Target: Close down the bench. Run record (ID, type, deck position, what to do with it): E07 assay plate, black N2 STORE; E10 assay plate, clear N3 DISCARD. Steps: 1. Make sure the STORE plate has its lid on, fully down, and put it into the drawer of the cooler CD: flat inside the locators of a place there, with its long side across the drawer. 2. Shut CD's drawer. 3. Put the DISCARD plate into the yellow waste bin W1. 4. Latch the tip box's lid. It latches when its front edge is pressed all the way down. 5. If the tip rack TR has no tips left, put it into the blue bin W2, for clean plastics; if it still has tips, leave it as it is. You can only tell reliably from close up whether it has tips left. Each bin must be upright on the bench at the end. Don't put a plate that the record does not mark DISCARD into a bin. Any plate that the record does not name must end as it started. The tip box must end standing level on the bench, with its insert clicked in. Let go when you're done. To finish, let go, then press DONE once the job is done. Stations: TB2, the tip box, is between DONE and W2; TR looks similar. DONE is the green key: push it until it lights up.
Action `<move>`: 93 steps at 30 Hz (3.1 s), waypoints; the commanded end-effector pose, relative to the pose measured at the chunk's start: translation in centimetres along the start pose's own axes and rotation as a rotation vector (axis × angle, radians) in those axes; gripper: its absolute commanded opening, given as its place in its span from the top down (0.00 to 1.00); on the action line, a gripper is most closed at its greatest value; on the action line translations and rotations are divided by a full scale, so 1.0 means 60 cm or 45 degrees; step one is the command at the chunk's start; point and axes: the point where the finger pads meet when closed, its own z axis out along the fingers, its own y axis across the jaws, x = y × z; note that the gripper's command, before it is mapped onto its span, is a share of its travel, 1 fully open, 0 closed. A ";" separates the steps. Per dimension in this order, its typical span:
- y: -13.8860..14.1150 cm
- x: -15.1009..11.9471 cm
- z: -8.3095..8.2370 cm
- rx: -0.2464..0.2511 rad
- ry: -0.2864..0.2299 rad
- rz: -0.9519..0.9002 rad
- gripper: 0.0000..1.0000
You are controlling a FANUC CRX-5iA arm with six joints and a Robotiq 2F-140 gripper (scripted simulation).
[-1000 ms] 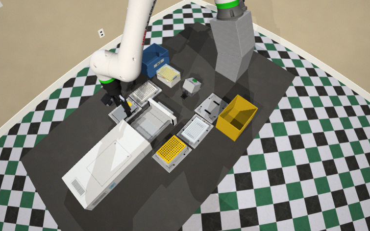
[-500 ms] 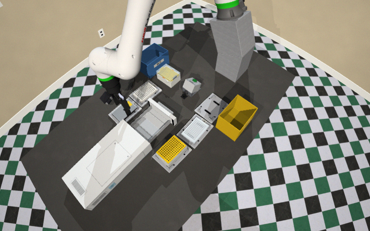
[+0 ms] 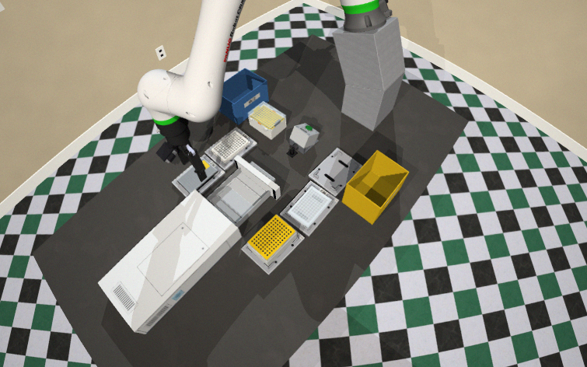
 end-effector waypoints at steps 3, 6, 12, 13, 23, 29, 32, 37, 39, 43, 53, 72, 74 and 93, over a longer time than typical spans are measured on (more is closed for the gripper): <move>0.000 0.002 -0.015 0.000 0.002 0.000 0.30; 0.000 0.002 -0.018 0.000 0.002 0.000 0.30; 0.000 0.002 -0.031 0.000 0.002 0.000 0.30; 0.000 0.002 -0.033 0.000 0.002 0.000 0.30; 0.000 0.002 -0.051 0.000 0.003 0.000 0.30; 0.000 0.002 -0.064 0.000 0.003 0.000 0.30; 0.000 0.002 -0.071 0.000 0.003 0.000 0.30; 0.000 0.002 -0.082 0.000 0.003 0.000 0.30; 0.000 0.002 -0.084 0.000 0.003 0.000 0.30; 0.000 0.002 -0.091 0.000 0.003 0.000 0.30; 0.000 0.002 -0.113 0.000 0.003 0.000 0.30; 0.000 0.001 -0.146 0.000 0.003 0.000 0.30; 0.000 0.001 -0.146 0.000 0.003 0.000 0.30; 0.000 0.001 -0.142 0.000 0.002 0.000 0.30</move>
